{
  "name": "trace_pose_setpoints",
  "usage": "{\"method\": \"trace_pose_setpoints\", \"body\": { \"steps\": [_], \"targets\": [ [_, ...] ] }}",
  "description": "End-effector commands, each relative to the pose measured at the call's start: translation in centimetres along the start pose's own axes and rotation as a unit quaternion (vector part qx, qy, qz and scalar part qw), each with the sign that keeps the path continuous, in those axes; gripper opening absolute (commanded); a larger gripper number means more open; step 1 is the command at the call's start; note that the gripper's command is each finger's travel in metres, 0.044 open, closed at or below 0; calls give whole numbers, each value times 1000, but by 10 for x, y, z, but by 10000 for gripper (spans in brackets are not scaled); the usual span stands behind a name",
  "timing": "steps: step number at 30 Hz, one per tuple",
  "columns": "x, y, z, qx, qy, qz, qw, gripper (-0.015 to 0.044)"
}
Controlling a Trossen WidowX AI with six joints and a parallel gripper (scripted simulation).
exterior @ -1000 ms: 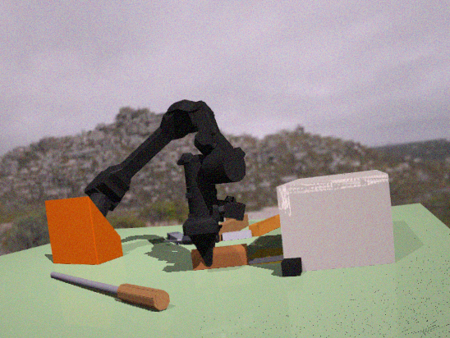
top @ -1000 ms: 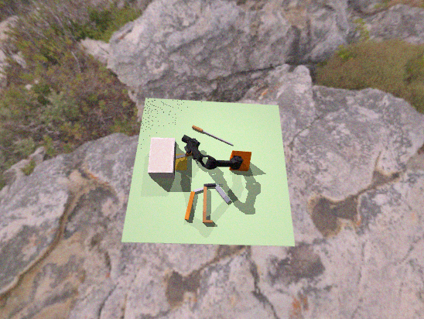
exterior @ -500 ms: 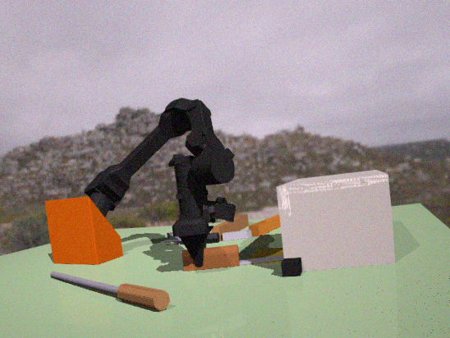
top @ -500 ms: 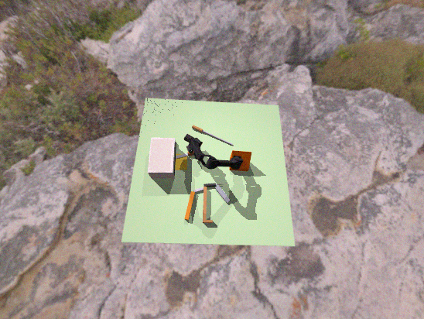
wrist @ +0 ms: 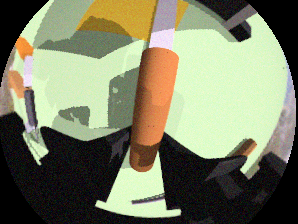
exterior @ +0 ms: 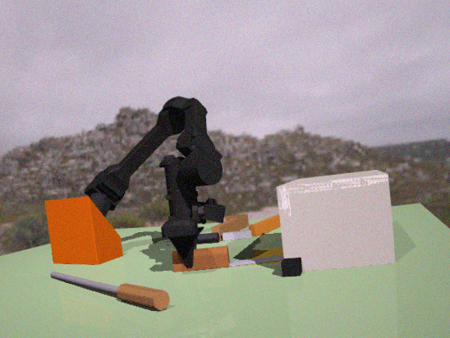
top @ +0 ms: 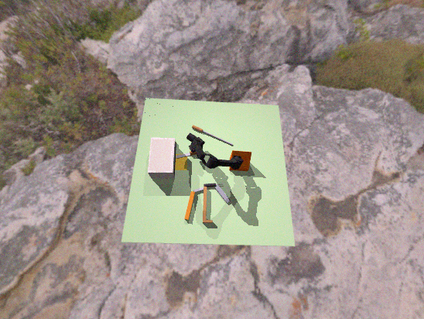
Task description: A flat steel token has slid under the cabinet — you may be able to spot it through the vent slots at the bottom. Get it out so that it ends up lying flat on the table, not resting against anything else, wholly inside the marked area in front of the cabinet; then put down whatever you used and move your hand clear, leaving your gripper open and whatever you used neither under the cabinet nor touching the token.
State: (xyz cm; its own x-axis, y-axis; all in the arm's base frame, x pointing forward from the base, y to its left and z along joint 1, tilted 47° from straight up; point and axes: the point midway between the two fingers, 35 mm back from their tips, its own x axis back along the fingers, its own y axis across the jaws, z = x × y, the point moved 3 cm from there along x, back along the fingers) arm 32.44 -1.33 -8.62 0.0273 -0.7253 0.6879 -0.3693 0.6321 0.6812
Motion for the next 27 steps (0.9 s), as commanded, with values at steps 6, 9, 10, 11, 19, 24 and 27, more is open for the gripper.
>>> {"method": "trace_pose_setpoints", "body": {
  "steps": [6,9,10,11,19,24,27],
  "targets": [
    [-1,0,17,-1,2,-1,1000,0],
    [-1,-1,22,-1,2,-1,1000,0],
    [-1,-1,24,-1,2,-1,1000,0],
    [-1,-1,25,-1,2,-1,1000,0],
    [-1,-2,38,-2,2,-1,1000,0],
    [-1,-2,47,-2,2,-1,1000,0],
    [-1,-3,52,-2,3,-1,1000,0]
  ]
}}
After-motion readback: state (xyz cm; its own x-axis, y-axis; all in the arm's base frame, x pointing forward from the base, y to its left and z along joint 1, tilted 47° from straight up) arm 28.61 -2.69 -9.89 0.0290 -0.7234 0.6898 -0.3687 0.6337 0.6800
